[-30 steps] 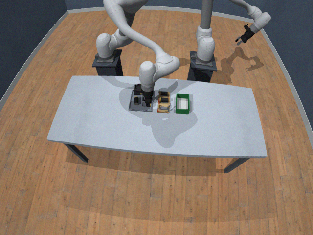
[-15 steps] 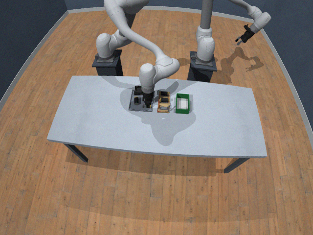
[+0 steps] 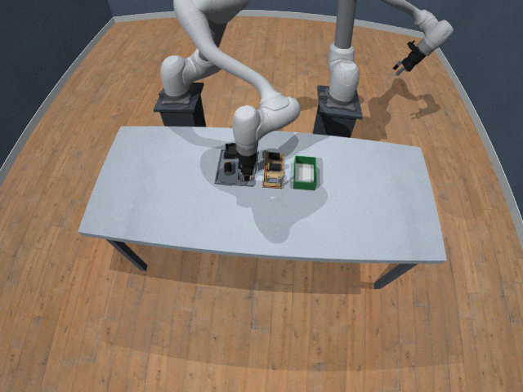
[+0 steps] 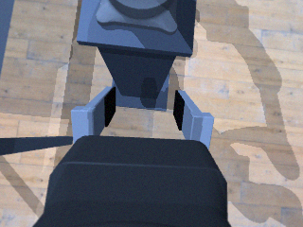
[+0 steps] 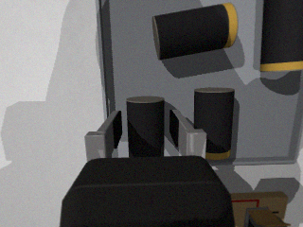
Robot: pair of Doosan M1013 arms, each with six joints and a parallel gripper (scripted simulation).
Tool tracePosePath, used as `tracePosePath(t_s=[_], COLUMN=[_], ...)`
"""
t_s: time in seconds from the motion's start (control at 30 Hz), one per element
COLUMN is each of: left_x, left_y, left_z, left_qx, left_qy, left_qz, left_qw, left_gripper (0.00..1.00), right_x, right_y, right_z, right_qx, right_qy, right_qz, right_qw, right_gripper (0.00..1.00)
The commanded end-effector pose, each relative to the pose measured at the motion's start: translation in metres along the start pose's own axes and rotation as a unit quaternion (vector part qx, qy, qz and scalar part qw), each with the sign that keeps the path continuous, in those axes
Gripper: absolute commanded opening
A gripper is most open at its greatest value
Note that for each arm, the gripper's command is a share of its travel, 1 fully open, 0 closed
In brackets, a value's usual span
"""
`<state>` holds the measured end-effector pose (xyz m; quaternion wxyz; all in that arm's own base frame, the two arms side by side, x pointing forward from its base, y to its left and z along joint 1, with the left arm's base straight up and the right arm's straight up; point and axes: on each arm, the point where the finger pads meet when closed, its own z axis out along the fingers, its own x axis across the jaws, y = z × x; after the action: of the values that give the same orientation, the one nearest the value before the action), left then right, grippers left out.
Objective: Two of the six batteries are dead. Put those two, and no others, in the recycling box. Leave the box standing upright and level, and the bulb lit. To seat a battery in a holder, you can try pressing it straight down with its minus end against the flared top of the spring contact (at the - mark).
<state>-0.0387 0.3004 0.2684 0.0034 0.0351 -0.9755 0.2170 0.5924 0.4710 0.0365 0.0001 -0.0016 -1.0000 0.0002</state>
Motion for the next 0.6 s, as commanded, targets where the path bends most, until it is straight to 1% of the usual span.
tracePosePath(t_s=[0.0,0.37,0.47,0.57], left_x=[0.000,0.000,0.000,0.000], left_y=[0.000,0.000,0.000,0.000], left_z=[-0.001,-0.001,-0.001,-0.001], left_qx=[-0.001,-0.001,-0.001,-0.001], left_qy=[0.000,0.000,0.000,0.000], left_qz=[0.000,0.000,0.000,0.000], left_qw=[1.000,1.000,1.000,1.000], left_gripper=[1.00,1.00,1.00,1.00], right_x=[-0.001,-0.001,-0.001,-0.001], right_y=[0.001,0.001,0.001,0.001], right_z=[-0.002,-0.002,-0.007,-0.017], right_qx=[-0.001,-0.001,-0.001,-0.001], right_qy=[-0.001,-0.001,-0.001,-0.001], right_qz=[0.000,0.000,0.000,0.000], right_qw=[1.000,1.000,1.000,1.000], right_gripper=[0.90,0.90,0.90,0.90])
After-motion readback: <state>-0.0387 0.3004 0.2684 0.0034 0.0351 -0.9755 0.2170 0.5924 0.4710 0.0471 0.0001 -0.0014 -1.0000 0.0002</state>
